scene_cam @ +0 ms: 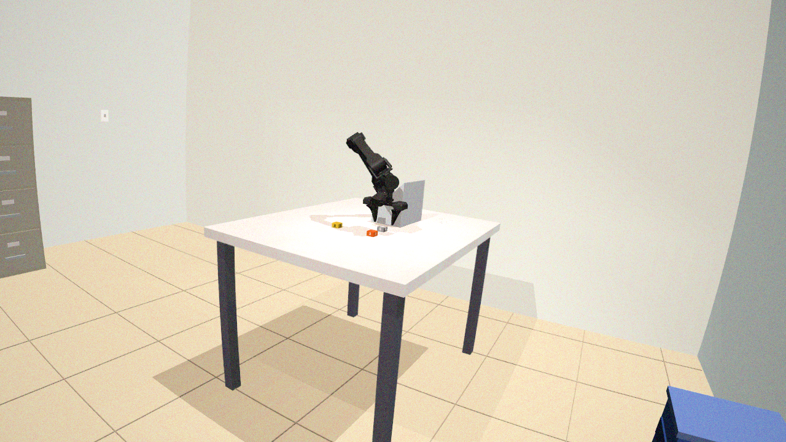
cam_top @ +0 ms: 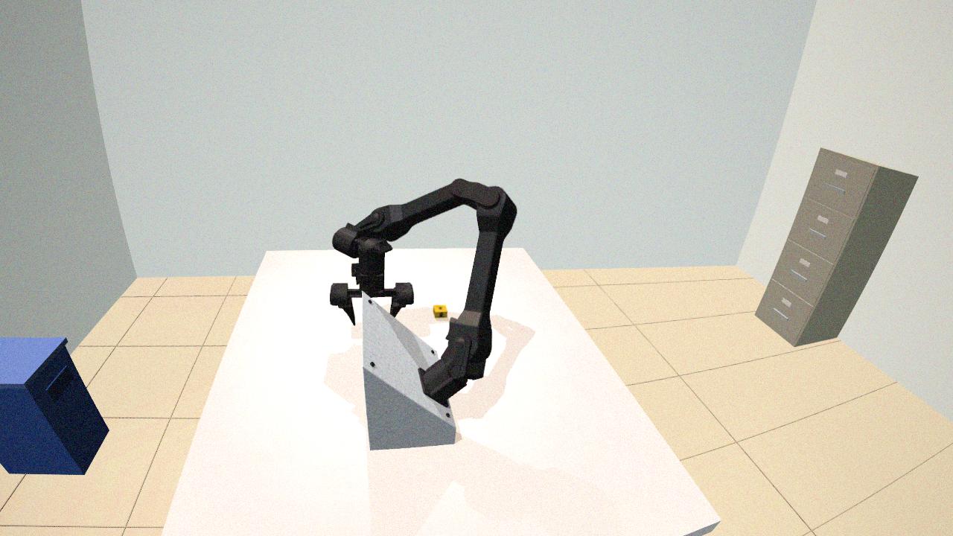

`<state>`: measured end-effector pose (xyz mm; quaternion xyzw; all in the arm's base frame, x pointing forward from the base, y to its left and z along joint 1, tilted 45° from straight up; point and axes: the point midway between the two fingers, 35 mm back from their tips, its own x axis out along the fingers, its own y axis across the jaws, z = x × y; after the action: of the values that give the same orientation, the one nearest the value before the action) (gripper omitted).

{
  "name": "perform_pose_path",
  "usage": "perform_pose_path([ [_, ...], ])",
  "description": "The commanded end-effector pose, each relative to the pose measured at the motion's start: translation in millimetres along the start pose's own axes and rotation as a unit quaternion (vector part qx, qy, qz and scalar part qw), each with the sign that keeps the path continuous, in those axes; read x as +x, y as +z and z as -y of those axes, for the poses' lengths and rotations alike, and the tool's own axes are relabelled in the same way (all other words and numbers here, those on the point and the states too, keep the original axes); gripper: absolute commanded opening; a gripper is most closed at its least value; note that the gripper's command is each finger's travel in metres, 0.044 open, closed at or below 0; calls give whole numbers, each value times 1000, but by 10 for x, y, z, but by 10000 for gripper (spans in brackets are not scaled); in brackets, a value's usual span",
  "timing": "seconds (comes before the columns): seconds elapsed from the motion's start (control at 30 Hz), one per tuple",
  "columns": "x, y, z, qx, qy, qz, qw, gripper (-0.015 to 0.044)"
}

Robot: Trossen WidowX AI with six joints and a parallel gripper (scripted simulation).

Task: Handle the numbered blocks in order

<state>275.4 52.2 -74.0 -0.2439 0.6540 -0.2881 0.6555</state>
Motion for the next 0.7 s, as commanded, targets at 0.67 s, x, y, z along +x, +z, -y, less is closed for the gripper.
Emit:
perform_pose_path([
  [0.67, 268, -32, 11, -6, -4, -1, 1000, 242],
])
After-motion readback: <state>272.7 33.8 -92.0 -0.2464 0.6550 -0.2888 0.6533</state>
